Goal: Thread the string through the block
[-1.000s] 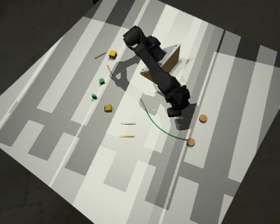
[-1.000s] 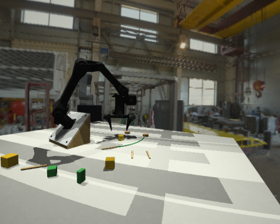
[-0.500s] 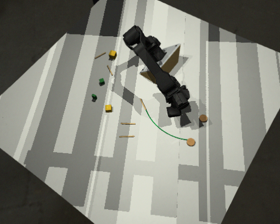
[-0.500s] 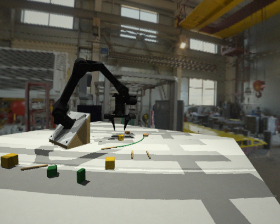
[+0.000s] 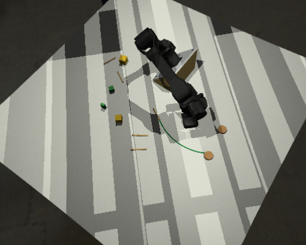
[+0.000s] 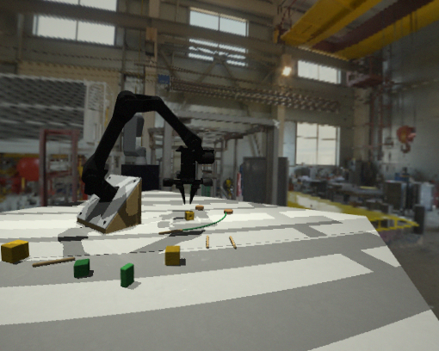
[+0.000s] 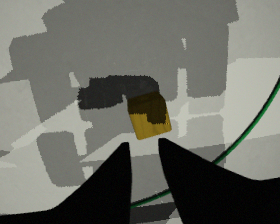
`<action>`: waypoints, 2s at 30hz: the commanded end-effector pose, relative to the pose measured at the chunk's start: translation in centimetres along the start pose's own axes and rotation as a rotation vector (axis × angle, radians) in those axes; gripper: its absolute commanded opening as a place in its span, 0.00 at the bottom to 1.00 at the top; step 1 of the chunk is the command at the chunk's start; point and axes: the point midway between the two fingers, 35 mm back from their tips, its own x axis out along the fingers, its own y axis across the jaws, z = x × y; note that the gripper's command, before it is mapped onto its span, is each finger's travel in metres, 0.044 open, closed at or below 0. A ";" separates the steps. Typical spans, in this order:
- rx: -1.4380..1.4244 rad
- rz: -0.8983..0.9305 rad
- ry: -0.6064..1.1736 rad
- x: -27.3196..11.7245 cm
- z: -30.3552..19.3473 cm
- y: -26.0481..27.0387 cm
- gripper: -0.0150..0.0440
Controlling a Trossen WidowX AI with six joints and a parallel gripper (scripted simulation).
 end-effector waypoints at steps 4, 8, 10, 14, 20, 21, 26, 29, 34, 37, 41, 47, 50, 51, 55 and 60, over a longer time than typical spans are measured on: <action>0.000 0.000 0.000 0.0 0.0 0.0 0.25; 0.000 0.000 0.000 0.0 0.0 0.0 0.25; 0.000 0.000 0.000 0.0 0.0 0.0 0.25; 0.000 0.000 0.000 0.0 0.0 0.0 0.25; 0.000 0.000 0.000 0.0 0.0 0.0 0.34; 0.000 0.000 0.000 0.0 0.0 0.0 0.39; 0.000 0.000 0.000 0.0 0.0 0.0 0.61; 0.000 0.000 0.000 0.0 0.0 0.0 0.65; 0.000 0.000 0.000 0.0 0.0 0.0 0.43; 0.000 0.000 0.000 0.0 0.0 0.0 0.30; 0.000 0.000 0.000 0.0 0.0 0.0 0.25; 0.000 0.000 0.000 0.0 0.0 0.0 0.25; 0.000 0.000 0.000 0.0 0.0 0.0 0.25; 0.000 0.000 0.000 0.0 0.0 0.0 0.25; 0.262 -0.001 -0.001 -0.1 -0.8 0.1 0.43; 0.790 -0.002 -0.004 -0.2 -2.3 0.2 0.65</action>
